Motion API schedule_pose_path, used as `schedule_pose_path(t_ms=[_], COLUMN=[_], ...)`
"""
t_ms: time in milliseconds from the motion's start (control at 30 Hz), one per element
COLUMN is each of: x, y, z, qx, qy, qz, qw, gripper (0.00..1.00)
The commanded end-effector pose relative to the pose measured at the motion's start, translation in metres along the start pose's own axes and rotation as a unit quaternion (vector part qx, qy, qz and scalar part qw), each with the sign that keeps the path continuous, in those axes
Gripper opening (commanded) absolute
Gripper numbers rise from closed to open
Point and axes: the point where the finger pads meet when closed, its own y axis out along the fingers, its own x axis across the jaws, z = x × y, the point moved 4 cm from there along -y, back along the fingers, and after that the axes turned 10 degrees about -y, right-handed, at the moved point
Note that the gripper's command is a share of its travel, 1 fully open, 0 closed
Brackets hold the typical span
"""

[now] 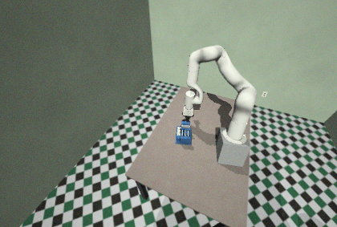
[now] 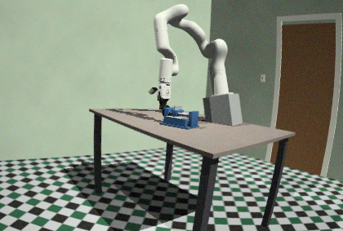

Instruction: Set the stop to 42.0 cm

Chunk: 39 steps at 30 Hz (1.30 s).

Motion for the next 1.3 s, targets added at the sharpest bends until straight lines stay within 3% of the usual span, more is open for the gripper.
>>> schedule_pose_path(t_ms=[0,567,800,1267], x=[-0.004,-0.028,-0.042,-0.038], y=[-0.003,-0.002,0.018,0.036], z=[0.001,0.005,0.008,0.007], qx=[0.000,0.000,0.000,0.000], qy=[0.000,0.000,0.000,0.000], qz=[-0.001,-0.001,-0.001,-0.001], qw=[1.000,1.000,1.000,1.000], gripper=[0.06,0.06,0.06,0.06])
